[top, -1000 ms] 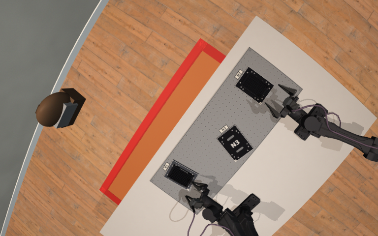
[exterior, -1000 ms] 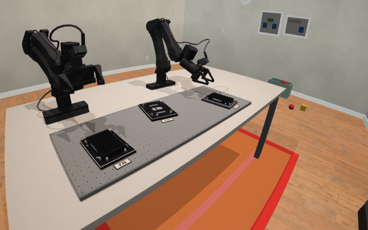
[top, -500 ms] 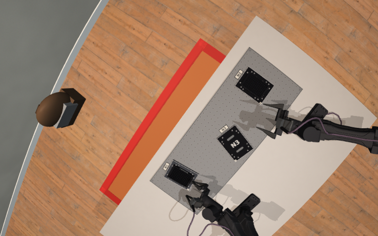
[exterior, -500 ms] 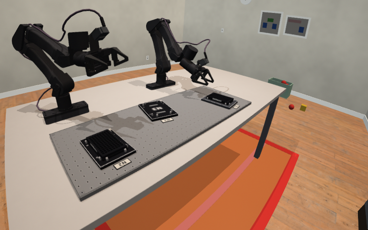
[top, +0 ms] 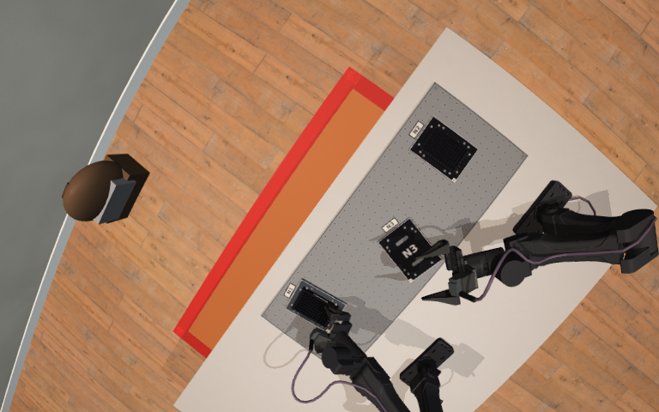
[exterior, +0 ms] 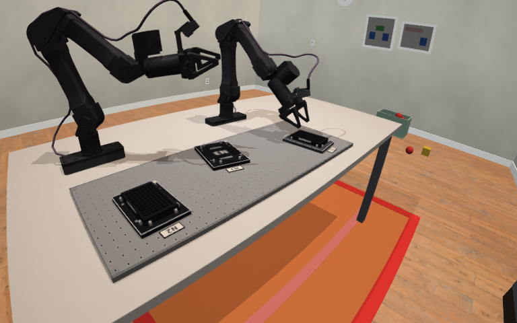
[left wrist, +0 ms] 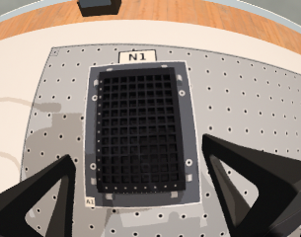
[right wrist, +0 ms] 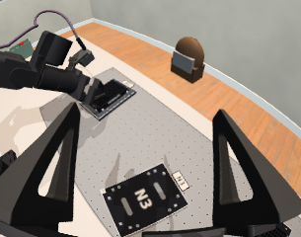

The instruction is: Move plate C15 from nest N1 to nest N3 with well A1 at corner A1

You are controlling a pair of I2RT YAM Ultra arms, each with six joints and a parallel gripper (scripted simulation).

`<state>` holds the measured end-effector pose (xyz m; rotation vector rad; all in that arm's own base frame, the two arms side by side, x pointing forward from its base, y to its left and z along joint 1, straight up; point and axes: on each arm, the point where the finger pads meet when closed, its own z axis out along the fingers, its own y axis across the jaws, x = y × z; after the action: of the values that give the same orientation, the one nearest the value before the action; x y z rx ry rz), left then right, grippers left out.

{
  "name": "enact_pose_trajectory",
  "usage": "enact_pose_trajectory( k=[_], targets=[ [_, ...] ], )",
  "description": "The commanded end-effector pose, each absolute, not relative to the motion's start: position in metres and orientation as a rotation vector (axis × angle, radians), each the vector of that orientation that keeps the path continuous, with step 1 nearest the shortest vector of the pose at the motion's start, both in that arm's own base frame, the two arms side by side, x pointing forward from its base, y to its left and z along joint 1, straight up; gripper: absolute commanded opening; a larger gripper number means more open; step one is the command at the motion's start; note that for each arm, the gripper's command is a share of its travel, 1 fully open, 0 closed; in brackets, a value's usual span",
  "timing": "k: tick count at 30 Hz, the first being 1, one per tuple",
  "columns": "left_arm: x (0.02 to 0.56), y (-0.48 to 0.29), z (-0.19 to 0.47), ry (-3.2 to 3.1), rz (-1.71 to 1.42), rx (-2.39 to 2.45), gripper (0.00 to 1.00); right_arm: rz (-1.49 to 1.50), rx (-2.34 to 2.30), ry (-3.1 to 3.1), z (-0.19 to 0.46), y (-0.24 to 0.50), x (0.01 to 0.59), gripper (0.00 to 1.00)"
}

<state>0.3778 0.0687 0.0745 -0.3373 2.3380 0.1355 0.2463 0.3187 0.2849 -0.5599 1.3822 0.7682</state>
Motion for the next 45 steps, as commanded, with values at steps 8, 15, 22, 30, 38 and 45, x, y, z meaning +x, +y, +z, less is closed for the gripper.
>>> enact_pose_trajectory(
  k=[8,15,22,30,38,45],
  targets=[
    [0.397,0.071,0.064,2.753,0.102,-0.312,1.00,0.953,-0.749,1.298,0.277,0.420,0.204,1.00],
    [0.403,0.070,0.066,2.894,0.076,-0.303,1.00,0.992,-0.785,1.284,0.274,0.438,0.189,1.00],
    [0.409,0.071,0.065,3.068,0.017,-0.275,1.00,0.993,-0.800,1.298,0.268,0.443,0.186,1.00],
    [0.408,0.075,0.058,3.134,-0.017,-0.275,1.00,0.992,-0.799,1.299,0.268,0.443,0.186,1.00],
    [0.413,0.079,0.055,3.112,0.002,-0.293,1.00,0.992,-0.793,1.305,0.267,0.440,0.186,1.00],
    [0.412,0.080,0.045,3.111,0.003,-0.281,1.00,0.992,-0.793,1.305,0.267,0.440,0.186,1.00]
  ],
)
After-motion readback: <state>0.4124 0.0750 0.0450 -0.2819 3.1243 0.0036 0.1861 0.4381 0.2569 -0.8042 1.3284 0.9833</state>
